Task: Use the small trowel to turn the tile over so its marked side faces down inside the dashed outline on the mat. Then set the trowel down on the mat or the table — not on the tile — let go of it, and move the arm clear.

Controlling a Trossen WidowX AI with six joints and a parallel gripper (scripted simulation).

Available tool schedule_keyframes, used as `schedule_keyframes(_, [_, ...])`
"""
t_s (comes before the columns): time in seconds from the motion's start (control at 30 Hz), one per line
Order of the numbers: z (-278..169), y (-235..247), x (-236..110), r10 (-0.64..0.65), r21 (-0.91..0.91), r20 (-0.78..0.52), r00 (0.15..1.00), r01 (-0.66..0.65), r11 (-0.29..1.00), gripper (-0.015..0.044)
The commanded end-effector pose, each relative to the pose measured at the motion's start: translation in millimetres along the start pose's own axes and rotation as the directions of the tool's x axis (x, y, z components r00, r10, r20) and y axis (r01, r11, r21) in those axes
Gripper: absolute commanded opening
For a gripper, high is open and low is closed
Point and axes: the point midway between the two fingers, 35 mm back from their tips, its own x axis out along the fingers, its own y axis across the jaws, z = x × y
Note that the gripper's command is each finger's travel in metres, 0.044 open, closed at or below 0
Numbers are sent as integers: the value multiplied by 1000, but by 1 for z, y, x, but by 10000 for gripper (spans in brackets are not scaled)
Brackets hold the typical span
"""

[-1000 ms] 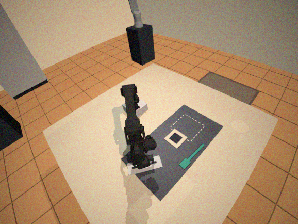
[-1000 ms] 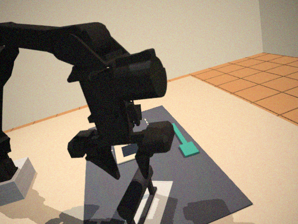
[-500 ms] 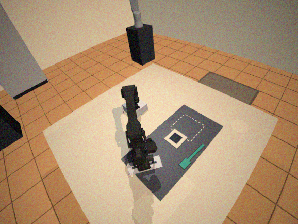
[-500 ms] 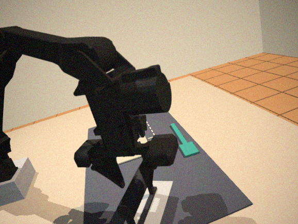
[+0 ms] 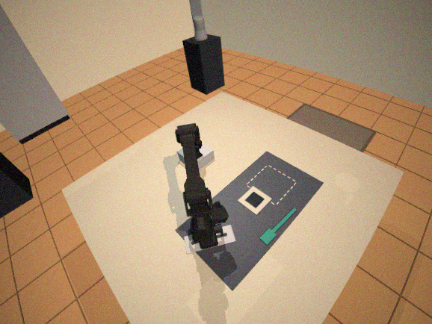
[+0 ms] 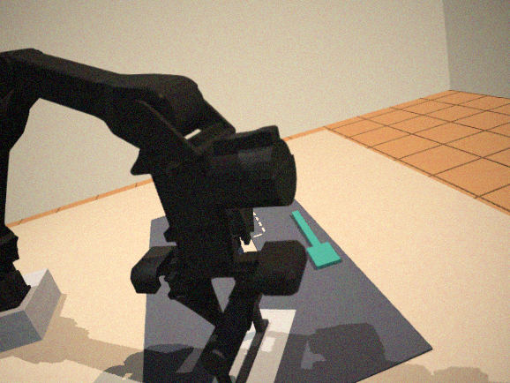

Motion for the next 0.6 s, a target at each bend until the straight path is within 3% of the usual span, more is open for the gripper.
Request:
schedule_keyframes(0.0, [0, 0, 1, 1, 6, -2, 1000, -1, 1000, 130])
schedule_keyframes(0.57, [0, 0, 1, 1, -12, -2, 1000, -1, 1000, 130])
